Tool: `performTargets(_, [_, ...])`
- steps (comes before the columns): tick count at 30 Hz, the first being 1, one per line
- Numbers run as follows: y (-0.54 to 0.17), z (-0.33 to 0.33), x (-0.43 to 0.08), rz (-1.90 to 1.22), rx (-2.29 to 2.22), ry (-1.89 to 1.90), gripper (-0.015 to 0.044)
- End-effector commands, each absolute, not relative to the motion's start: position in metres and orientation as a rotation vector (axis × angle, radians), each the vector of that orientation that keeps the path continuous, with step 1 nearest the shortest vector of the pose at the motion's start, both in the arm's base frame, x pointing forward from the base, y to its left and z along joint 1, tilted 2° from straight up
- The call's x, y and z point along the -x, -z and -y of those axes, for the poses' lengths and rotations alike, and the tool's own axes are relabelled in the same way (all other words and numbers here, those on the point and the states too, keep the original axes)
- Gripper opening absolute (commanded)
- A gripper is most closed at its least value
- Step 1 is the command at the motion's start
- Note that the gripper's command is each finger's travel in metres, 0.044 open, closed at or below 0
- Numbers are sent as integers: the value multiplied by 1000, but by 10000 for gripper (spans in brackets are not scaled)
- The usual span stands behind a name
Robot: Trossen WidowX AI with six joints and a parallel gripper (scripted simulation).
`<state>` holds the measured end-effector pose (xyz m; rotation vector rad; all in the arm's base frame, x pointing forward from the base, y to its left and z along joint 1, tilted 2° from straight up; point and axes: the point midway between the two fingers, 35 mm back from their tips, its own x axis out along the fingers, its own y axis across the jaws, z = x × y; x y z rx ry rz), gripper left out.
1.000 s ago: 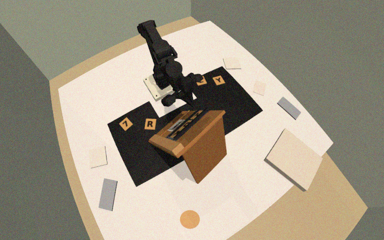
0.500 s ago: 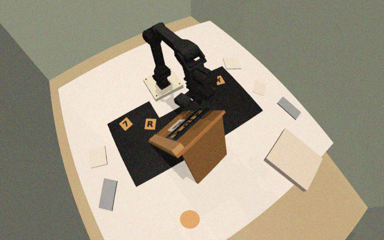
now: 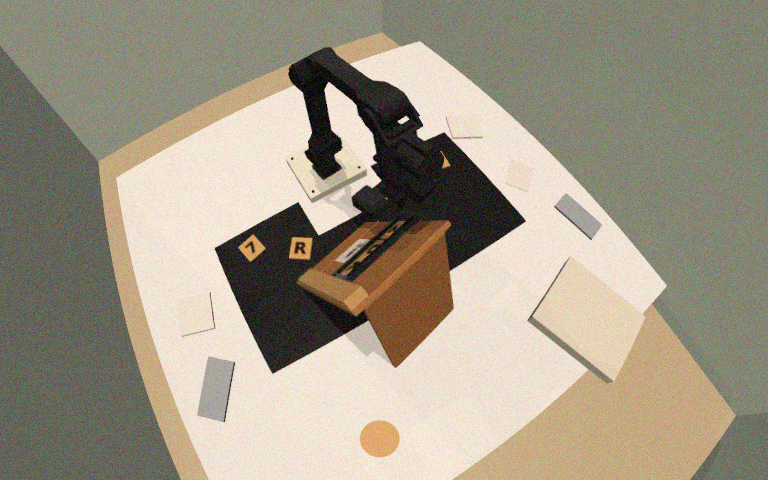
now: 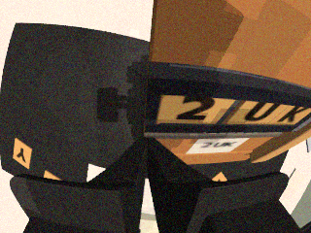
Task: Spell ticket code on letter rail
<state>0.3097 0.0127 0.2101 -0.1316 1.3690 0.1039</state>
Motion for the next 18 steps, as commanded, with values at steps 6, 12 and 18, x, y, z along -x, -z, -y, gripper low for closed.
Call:
performTargets(6, [-206,-12,-314,-1370,131,-94,0])
performTargets(12, [-204,-12,-317,-1370,131,-94,0])
performTargets(18, [-202,-12,-319,-1370,131,-94,0])
